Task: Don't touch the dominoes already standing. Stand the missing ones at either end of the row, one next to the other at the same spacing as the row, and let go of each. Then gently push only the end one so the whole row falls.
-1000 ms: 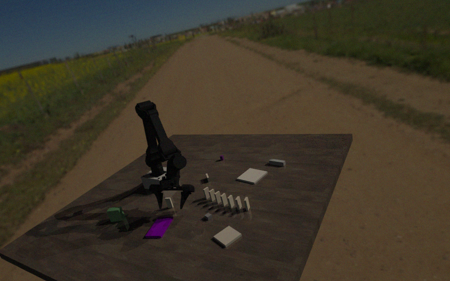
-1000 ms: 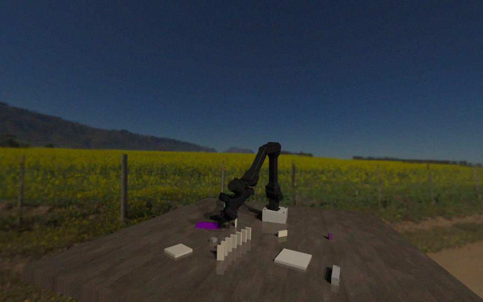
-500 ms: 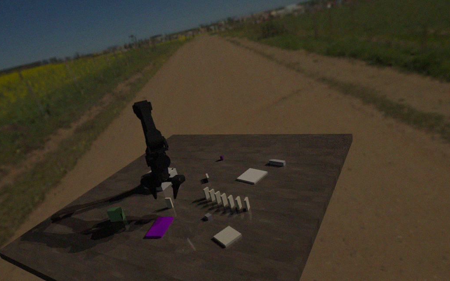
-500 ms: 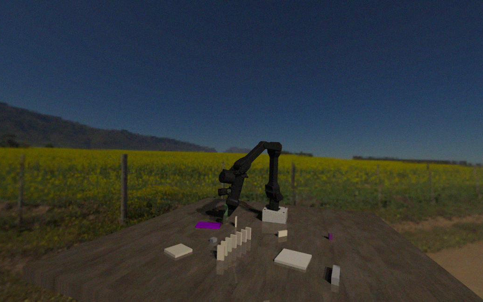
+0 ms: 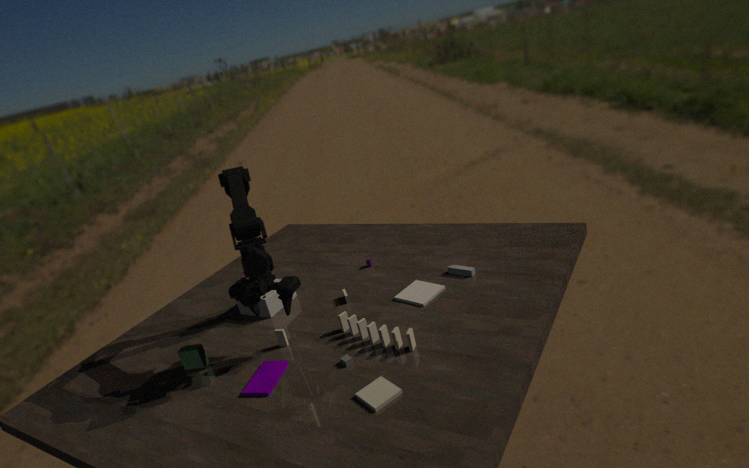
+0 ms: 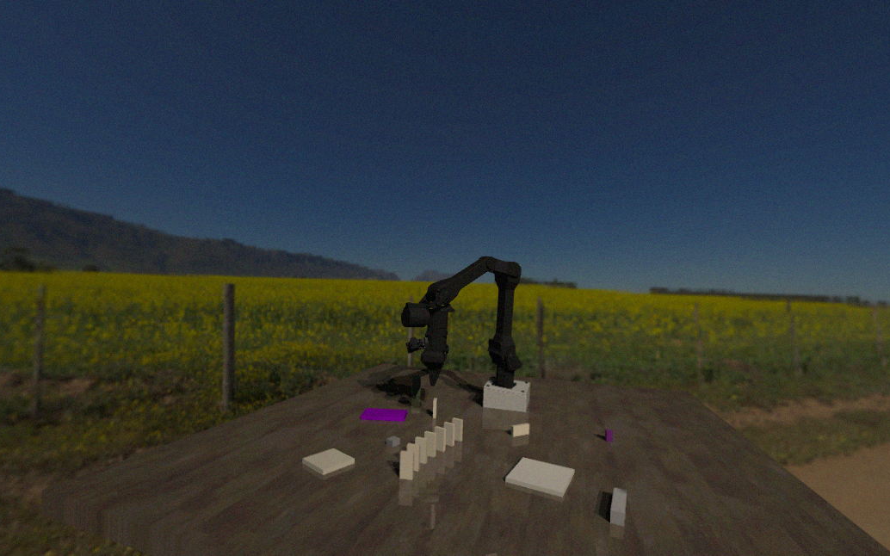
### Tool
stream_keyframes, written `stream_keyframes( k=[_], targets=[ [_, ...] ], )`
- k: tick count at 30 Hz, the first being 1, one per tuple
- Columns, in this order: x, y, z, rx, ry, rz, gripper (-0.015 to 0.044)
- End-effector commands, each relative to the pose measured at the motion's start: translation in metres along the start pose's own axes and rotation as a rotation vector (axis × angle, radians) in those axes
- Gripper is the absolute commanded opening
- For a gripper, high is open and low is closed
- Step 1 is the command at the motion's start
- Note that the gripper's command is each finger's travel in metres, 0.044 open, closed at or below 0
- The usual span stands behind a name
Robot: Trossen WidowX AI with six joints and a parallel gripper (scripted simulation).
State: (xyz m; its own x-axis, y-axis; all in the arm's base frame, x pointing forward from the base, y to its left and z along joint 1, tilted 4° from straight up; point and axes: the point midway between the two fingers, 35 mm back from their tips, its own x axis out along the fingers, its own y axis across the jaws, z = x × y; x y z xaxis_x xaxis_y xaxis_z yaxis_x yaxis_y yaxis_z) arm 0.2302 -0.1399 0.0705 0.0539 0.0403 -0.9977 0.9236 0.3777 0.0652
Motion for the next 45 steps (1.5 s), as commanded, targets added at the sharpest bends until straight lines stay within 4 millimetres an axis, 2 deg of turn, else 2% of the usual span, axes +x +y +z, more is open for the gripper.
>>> stream_keyframes(
  k=[1,5,22,35,45],
  targets=[
    [0.028,0.000,-0.003,-0.010,0.026,0.000,0.0440],
    [0.058,-0.002,-0.005,0.001,0.022,-0.002,0.0440],
    [0.074,-0.002,-0.006,0.002,0.022,-0.002,0.0440],
    [0.074,-0.002,-0.006,0.002,0.022,-0.002,0.0107],
    [0.072,-0.002,-0.005,0.002,0.021,-0.002,0.0107]
  ],
)
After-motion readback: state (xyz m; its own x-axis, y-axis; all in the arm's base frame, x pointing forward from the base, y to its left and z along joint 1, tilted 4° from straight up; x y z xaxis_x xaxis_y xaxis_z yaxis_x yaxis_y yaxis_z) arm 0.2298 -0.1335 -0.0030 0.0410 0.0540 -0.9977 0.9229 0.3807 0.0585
